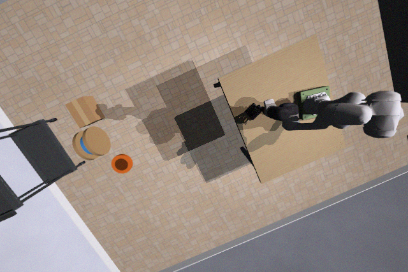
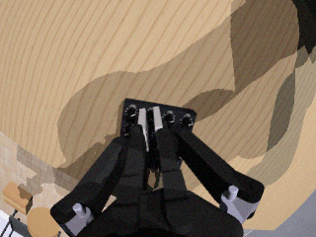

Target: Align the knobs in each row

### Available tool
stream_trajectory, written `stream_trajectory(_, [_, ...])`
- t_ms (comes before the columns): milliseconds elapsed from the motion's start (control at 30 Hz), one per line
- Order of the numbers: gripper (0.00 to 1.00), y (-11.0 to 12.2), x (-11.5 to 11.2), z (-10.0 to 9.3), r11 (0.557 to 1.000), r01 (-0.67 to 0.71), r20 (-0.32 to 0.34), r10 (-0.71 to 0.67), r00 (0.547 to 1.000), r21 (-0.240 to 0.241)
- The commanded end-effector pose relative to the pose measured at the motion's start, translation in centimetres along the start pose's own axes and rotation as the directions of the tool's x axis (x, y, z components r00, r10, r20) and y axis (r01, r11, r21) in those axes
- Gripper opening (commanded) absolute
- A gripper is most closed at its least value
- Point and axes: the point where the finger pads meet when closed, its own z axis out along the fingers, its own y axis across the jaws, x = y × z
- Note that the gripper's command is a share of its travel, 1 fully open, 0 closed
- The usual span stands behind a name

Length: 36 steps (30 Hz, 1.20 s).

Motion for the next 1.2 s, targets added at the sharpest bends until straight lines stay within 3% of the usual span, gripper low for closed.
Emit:
stream_trajectory(0, [0.05,-0.12,-0.10,-0.01,1.000,0.001,0.001,-0.001,1.000,0.003])
stream_trajectory(1167, [0.05,-0.12,-0.10,-0.01,0.999,0.053,0.000,-0.053,0.999,0.003])
